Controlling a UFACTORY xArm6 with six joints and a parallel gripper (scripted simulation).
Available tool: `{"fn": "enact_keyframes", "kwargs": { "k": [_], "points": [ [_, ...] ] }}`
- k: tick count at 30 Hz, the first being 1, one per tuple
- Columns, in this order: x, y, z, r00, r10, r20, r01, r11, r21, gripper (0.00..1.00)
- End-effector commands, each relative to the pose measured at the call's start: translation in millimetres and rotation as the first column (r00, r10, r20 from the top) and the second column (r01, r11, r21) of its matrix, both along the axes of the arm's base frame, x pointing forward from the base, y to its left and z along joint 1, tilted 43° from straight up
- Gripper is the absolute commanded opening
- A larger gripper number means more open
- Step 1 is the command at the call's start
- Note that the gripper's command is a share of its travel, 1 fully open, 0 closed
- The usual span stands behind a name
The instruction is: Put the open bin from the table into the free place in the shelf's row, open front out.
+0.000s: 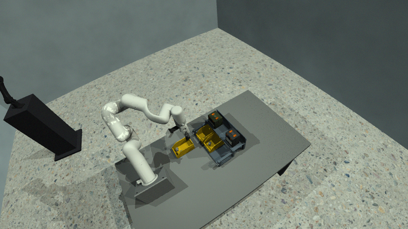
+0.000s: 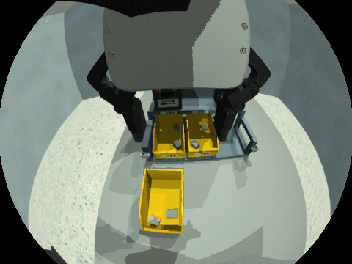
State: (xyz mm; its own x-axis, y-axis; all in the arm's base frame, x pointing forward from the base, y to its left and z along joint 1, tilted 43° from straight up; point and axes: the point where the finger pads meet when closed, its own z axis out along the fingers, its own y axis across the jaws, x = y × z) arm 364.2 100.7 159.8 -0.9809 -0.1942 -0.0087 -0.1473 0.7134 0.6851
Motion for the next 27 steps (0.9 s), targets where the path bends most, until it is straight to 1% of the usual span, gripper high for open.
{"fn": "enact_keyframes", "kwargs": {
  "k": [1,8,13,25,27],
  "points": [
    [-7.0,4.0,8.1,1.000,-0.005,0.004,0.005,1.000,-0.003,1.00],
    [-7.0,4.0,8.1,1.000,-0.005,0.004,0.005,1.000,-0.003,1.00],
    [-41.1,27.2,35.1,1.000,-0.005,0.004,0.005,1.000,-0.003,1.00],
    [-41.1,27.2,35.1,1.000,-0.005,0.004,0.005,1.000,-0.003,1.00],
    [-55.9,37.3,46.7,1.000,-0.005,0.004,0.005,1.000,-0.003,1.00]
  ]
}}
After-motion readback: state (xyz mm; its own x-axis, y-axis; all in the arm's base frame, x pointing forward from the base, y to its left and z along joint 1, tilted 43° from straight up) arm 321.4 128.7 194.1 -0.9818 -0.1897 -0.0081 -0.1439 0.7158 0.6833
